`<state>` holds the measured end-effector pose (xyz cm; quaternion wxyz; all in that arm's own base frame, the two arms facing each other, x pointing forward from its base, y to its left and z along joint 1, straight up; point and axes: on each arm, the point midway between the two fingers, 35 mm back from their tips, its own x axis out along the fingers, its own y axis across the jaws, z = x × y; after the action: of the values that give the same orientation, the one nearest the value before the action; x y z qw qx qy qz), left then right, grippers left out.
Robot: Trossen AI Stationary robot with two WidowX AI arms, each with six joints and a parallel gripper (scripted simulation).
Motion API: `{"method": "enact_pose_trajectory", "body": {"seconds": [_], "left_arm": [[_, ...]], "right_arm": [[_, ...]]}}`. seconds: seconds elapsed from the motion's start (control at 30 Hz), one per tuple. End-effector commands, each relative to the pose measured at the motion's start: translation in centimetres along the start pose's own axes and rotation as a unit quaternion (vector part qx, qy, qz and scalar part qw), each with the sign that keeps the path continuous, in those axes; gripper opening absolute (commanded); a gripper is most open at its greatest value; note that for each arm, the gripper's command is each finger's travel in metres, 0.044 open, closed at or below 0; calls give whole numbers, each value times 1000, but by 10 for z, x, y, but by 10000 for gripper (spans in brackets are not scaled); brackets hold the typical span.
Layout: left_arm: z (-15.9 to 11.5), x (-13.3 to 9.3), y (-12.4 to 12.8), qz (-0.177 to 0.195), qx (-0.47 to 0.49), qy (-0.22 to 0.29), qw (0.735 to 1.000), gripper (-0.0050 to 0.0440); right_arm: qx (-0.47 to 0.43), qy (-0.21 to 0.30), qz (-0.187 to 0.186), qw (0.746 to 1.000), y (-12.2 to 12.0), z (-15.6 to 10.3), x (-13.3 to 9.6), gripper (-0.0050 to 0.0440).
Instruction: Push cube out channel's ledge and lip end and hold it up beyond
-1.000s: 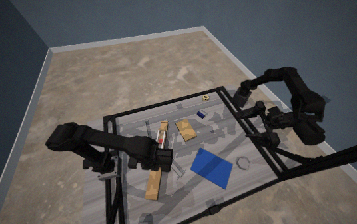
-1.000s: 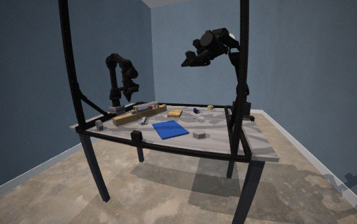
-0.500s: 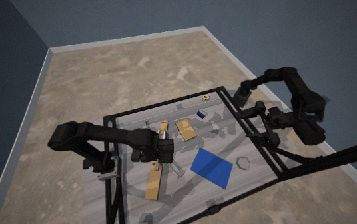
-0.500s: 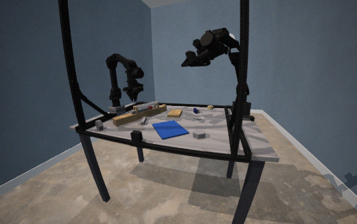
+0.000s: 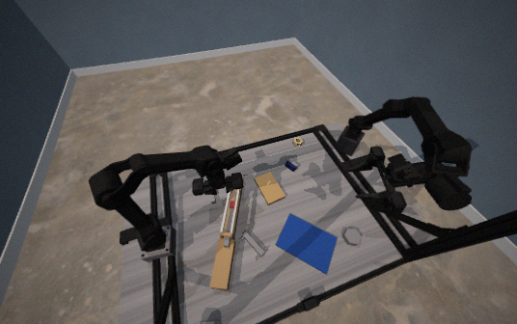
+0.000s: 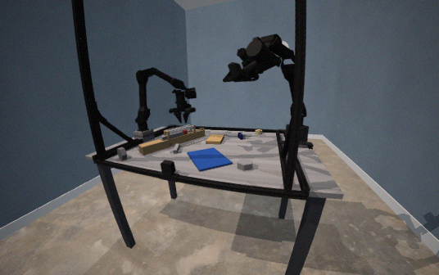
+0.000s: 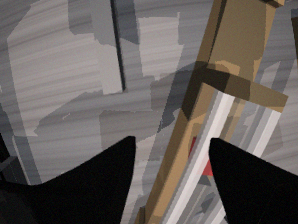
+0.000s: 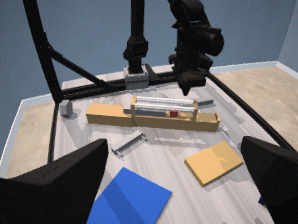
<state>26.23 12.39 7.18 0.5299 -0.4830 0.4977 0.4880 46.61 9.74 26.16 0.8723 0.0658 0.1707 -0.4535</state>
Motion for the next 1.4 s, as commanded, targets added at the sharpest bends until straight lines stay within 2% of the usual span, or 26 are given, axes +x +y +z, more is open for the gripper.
{"method": "enact_pose_trajectory", "body": {"seconds": [0.0, 0.17, 0.33, 0.57, 0.7, 1.1, 1.37], "left_arm": [[24, 8, 11, 5, -10, 3, 1000, 200], [63, 20, 40, 12, -44, 12, 999, 200], [81, 26, 57, 14, -60, 17, 998, 200], [84, 27, 60, 14, -63, 18, 998, 200], [84, 41, 60, 14, -63, 18, 998, 200], [84, 48, 60, 14, -63, 18, 998, 200], [84, 61, 60, 14, -63, 18, 998, 200]], "right_arm": [[1, -2, -1, 1000, 0, 1, 0, 400], [1, -2, -1, 1000, 0, 1, 0, 400], [1, -2, -1, 1000, 0, 1, 0, 400], [1, -2, -1, 1000, 0, 1, 0, 400], [1, -2, -1, 1000, 0, 1, 0, 400], [1, -2, -1, 1000, 0, 1, 0, 400], [1, -2, -1, 1000, 0, 1, 0, 400]]}}
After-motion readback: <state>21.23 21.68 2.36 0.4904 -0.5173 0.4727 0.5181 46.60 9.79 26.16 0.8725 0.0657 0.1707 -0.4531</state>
